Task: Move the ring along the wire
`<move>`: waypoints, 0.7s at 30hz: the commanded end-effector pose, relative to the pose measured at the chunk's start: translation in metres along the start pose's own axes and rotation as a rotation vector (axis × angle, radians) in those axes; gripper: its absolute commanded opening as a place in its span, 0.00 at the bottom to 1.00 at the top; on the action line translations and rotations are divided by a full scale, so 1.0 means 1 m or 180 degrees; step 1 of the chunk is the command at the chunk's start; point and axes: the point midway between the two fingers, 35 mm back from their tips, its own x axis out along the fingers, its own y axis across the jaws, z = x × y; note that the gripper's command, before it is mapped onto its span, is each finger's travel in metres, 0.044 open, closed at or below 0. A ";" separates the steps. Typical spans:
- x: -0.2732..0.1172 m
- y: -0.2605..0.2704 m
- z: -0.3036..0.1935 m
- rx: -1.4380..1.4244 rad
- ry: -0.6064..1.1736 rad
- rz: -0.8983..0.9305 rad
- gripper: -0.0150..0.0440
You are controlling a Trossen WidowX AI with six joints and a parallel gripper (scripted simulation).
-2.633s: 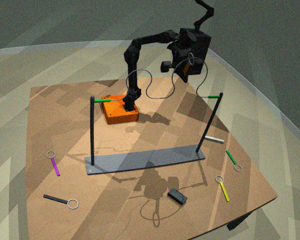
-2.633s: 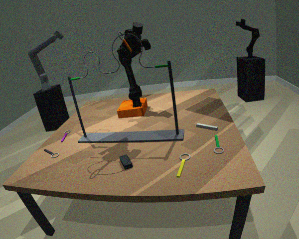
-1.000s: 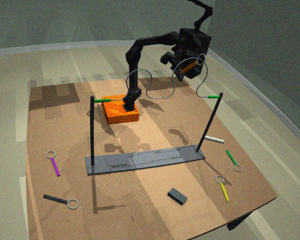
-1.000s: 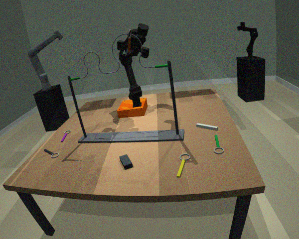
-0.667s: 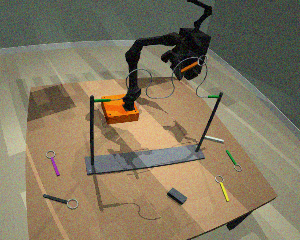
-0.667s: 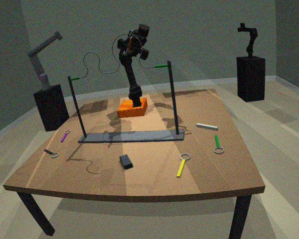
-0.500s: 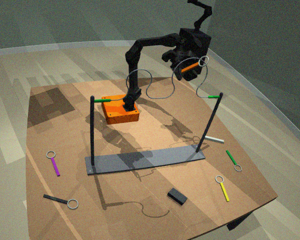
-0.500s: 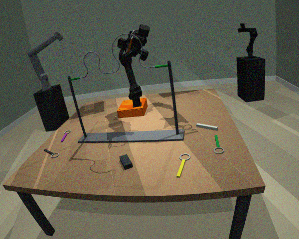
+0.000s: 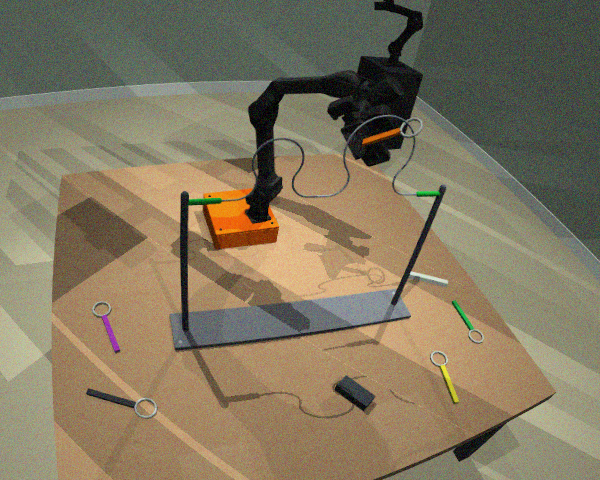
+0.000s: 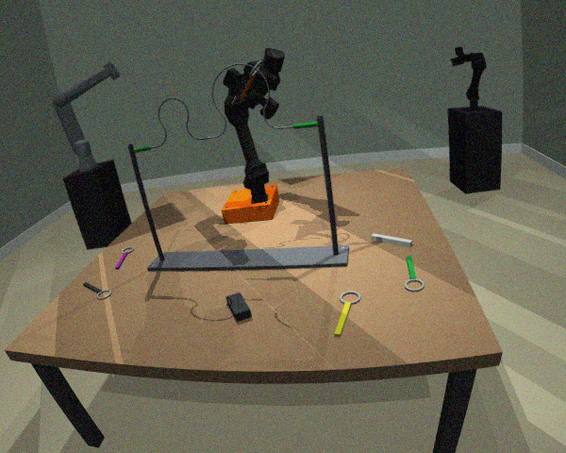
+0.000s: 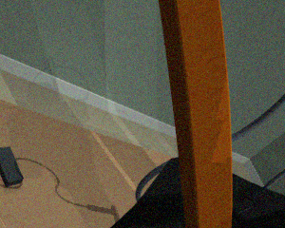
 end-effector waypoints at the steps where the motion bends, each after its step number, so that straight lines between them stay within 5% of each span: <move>1: 0.000 -0.003 -0.001 -0.0143 -0.0015 -0.0099 0.00; 21: 0.000 -0.011 0.001 -0.0827 -0.0101 -0.0480 0.00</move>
